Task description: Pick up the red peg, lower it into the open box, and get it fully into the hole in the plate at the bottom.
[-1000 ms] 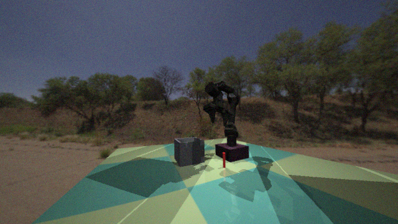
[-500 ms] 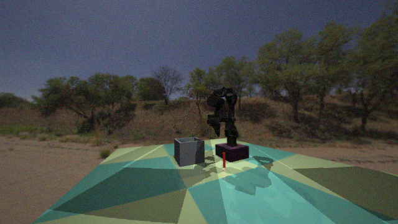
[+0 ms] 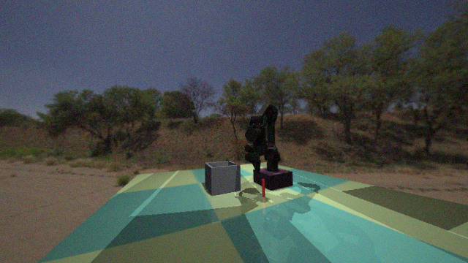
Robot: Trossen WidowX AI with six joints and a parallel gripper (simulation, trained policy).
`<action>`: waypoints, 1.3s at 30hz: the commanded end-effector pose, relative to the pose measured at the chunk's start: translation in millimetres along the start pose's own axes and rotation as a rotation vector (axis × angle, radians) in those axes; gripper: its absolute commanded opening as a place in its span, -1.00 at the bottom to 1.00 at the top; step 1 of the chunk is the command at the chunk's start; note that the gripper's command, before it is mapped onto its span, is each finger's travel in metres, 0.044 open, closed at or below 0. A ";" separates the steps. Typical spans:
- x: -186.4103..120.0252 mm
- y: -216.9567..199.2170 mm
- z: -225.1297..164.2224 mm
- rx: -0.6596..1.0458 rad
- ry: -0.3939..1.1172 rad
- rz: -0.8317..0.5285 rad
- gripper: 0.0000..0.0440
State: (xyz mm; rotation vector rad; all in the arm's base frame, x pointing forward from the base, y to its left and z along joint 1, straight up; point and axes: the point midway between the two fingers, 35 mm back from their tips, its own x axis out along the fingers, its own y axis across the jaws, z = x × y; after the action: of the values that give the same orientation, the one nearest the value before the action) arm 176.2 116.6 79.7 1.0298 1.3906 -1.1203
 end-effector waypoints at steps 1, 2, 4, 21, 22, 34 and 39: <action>15.3 -0.4 4.4 -0.012 -0.028 -0.019 0.97; 18.6 -0.3 5.2 -0.014 -0.033 -0.020 0.97; 25.2 0.1 6.8 -0.018 -0.041 -0.023 0.95; 74.7 2.1 17.3 -0.004 -0.088 -0.005 0.75; 76.8 2.6 17.3 -0.003 -0.089 -0.002 0.71; 96.5 17.2 8.8 -0.051 -0.070 0.023 -0.62; 98.4 23.7 5.7 -0.074 -0.059 0.039 -1.00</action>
State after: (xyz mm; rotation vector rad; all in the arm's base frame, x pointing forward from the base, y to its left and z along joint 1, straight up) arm 186.9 114.2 -18.2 0.9581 1.3395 -1.0740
